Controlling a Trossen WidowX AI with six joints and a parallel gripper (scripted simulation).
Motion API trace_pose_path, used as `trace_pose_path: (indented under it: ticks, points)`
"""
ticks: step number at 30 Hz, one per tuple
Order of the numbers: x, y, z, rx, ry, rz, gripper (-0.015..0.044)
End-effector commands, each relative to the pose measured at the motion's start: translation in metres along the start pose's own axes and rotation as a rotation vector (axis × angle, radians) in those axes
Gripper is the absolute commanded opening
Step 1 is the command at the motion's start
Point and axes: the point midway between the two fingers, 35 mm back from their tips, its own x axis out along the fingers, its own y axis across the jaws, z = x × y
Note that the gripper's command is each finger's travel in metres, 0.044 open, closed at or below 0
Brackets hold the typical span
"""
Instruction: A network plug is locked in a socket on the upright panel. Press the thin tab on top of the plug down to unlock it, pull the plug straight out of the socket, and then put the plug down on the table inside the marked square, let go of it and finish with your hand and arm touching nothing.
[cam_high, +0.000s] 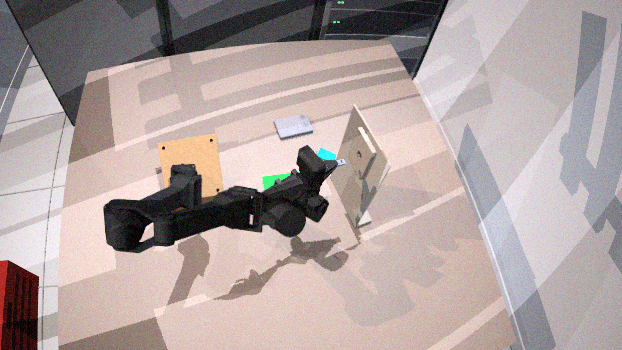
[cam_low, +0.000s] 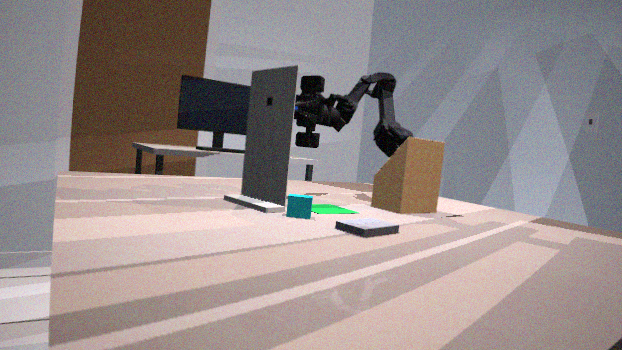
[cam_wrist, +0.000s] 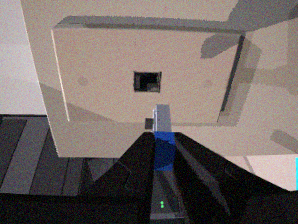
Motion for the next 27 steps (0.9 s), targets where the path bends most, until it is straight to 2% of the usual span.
trace_pose_path:
  ticks: [1, 27]
  points:
    - [-0.002, 0.0007, -0.0007, -0.006, 0.002, 0.004, 0.0]
    - [-0.012, 0.0006, -0.0028, -0.006, 0.002, 0.003, 0.0]
